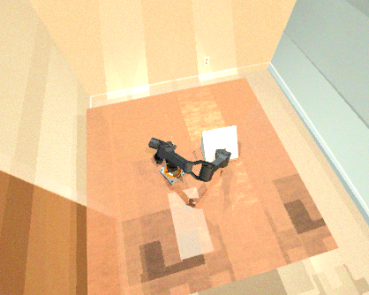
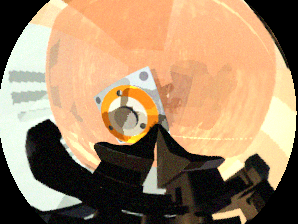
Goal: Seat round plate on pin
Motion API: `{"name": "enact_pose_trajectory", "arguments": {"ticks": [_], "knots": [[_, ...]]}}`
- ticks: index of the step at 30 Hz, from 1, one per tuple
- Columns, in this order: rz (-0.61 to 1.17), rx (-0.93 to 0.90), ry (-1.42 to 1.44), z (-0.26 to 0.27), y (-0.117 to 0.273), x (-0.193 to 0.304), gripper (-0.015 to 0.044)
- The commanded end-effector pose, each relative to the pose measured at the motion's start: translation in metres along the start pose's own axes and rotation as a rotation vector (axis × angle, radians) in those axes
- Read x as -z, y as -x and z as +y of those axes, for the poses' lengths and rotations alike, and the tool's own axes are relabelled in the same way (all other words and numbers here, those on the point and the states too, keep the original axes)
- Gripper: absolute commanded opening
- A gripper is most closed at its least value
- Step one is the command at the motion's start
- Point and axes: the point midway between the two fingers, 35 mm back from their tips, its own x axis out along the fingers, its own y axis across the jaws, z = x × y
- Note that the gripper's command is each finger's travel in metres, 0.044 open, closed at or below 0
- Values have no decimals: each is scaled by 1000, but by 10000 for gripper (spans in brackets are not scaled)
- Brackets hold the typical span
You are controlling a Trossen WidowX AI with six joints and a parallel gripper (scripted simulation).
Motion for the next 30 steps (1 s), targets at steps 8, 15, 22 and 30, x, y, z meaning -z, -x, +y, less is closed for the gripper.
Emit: {"name": "enact_pose_trajectory", "arguments": {"ticks": [8,15,22,30], "knots": [[9,2,3,2,0,16,0],[10,2,3,5,1,25,0],[10,2,3,8,2,30,0],[10,2,2,11,2,34,0]]}}
